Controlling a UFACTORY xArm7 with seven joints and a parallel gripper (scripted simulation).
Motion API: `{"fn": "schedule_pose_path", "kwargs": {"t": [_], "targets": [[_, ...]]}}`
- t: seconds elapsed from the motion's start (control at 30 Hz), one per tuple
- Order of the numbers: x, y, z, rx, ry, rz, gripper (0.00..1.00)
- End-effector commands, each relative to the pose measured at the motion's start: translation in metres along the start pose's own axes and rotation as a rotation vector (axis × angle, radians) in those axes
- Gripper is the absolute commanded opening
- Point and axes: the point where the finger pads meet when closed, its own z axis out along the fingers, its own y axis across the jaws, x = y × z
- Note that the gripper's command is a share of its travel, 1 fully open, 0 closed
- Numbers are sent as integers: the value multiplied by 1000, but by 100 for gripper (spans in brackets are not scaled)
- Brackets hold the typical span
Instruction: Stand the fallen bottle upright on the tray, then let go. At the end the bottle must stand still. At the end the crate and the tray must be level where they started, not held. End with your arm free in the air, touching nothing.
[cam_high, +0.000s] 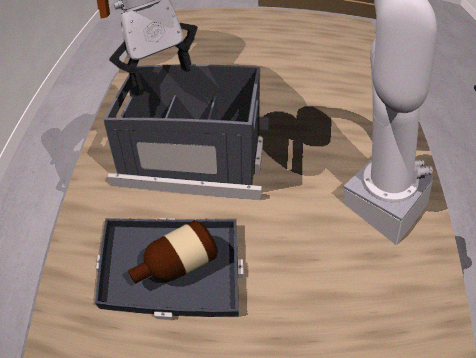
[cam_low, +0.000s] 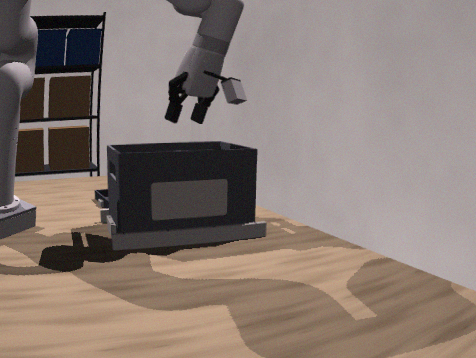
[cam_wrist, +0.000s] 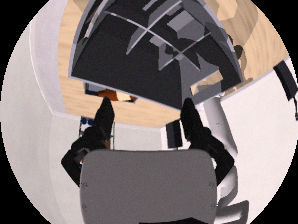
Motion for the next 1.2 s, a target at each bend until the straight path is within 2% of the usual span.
{"fn": "schedule_pose_path", "kwargs": {"t": [0.0, 0.07, 0.5, 0.6, 0.63, 1.07, 1.17], "targets": [[-7, -4, -2, 3, 19, -122, 100], [-14, -7, -2, -2, 32, -221, 100], [-36, -17, -2, -23, 76, -554, 100], [-36, -17, -2, -23, 76, -556, 100], [-42, -19, -1, -31, 88, -654, 100], [-64, -27, -1, -62, 127, -980, 100], [-65, -27, -1, -63, 128, -990, 100]]}}
